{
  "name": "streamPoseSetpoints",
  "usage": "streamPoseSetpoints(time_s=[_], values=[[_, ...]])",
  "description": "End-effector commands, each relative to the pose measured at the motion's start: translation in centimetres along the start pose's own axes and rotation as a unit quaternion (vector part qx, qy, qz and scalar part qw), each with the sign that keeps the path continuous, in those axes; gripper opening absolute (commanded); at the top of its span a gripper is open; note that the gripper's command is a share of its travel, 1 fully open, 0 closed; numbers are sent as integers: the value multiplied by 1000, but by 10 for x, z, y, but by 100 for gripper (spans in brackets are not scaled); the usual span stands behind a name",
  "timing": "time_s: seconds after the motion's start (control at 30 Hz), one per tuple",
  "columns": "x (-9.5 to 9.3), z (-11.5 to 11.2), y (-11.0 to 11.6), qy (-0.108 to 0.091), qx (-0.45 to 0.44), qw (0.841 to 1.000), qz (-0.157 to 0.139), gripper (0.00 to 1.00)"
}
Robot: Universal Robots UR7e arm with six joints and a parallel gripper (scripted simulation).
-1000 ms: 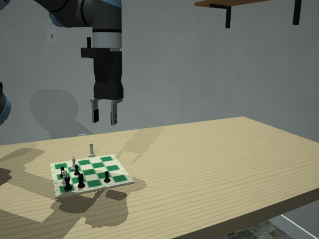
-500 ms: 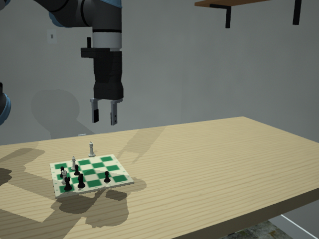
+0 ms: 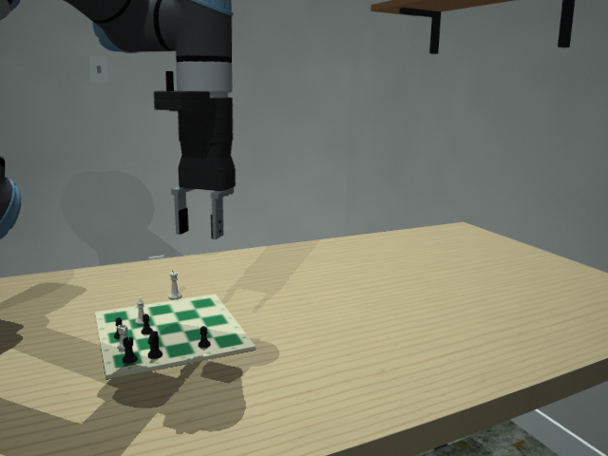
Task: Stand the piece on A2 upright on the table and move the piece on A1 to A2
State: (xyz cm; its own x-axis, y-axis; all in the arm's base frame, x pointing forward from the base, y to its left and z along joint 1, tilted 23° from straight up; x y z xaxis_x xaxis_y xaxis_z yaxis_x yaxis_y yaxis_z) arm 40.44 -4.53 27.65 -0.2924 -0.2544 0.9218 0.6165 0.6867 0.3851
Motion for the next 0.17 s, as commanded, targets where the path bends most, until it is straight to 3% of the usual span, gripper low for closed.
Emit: streamPoseSetpoints(time_s=[0.0,0.13], values=[[0,0,0,-1,0,1000,0,100],[0,0,0,-1,0,1000,0,100]])
Point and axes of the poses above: the point where the finger pads meet when closed, its own x axis back along the fingers, its own z axis across the jaws, y = z × x, the point moved 6 cm from there along x, back along the fingers, and after that the axes turned 7 degrees about -x, right-handed, at the moved point
